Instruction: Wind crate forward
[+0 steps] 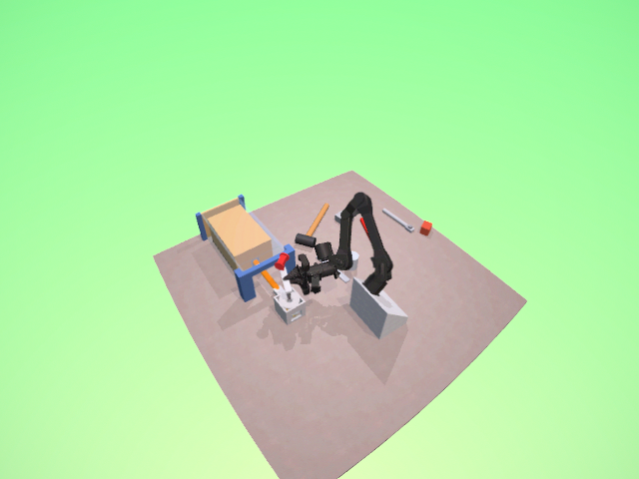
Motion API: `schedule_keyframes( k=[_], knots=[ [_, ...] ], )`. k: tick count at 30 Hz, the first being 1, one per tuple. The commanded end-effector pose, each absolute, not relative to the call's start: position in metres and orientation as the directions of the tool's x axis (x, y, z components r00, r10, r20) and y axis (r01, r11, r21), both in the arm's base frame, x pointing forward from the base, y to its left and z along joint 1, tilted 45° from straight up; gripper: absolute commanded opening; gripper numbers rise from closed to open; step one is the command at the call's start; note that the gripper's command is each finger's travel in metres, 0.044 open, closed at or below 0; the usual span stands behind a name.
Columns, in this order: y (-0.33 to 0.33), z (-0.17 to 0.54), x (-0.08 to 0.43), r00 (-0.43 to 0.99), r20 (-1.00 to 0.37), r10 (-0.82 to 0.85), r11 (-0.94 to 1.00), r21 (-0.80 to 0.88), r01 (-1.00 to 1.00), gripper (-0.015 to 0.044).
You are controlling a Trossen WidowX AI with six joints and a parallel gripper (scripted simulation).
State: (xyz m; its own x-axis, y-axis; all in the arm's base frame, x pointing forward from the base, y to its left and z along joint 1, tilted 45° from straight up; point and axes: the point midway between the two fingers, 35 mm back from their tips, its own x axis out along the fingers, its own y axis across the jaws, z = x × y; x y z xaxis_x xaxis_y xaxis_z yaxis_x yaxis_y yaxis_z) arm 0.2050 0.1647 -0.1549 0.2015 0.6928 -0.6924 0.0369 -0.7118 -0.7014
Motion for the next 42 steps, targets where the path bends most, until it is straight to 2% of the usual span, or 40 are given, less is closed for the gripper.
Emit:
schedule_keyframes(
  k=[1,42],
  knots=[
    [0.1625,-0.1537,0.2017,0.198,-0.687,0.699,-0.706,-0.707,0.04,0.0],
    [0.1557,-0.1621,0.1997,0.227,-0.687,0.691,-0.71,-0.703,0.035,0.0]
  ],
)
